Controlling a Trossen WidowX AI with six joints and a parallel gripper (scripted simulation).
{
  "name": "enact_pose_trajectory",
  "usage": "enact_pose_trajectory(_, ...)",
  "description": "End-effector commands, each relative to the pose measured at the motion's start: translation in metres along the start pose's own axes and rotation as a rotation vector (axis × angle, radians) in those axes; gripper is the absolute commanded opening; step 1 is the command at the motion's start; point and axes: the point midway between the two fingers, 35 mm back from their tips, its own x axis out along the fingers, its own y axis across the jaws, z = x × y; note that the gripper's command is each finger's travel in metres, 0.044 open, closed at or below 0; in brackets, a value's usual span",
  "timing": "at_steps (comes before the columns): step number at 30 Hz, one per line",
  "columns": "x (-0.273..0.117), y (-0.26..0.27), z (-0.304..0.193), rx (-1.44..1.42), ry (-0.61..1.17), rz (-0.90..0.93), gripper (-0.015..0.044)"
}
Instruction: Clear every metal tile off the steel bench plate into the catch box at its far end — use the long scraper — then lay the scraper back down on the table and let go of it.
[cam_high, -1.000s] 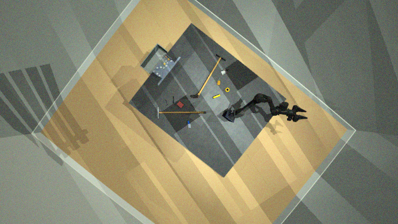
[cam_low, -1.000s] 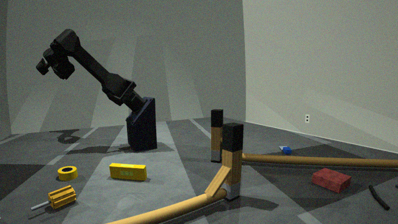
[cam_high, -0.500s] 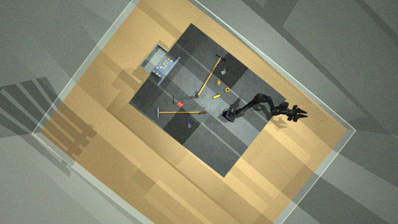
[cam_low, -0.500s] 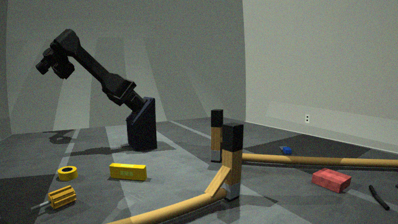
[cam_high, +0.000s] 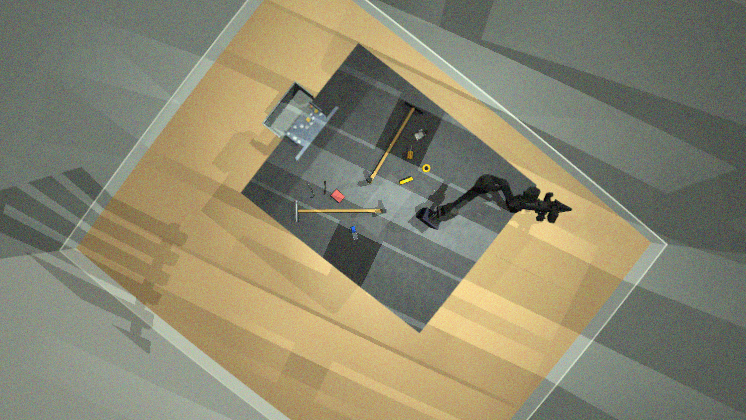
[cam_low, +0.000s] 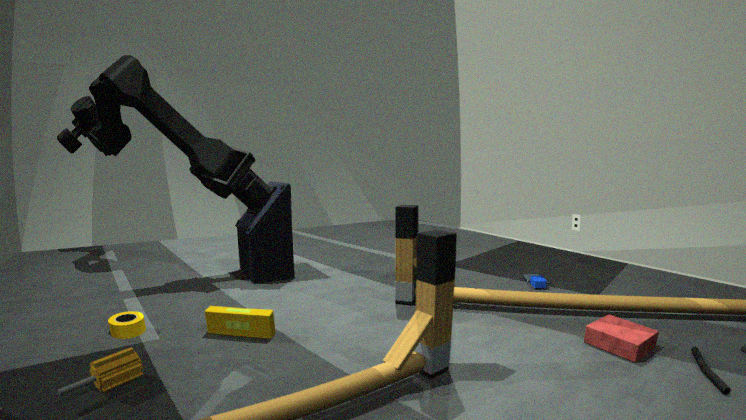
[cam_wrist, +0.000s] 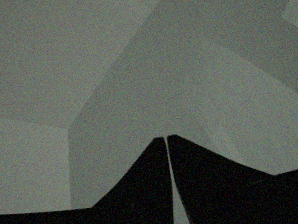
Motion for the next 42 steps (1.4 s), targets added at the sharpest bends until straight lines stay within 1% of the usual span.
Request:
enact_pose_trajectory(1,-0.003,-0.013,0.000,-0.005,-0.014,-0.023,0.0000)
enact_pose_trajectory(42,-0.045,-0.130,-0.008,-0.035,-0.121,-0.268,0.0000)
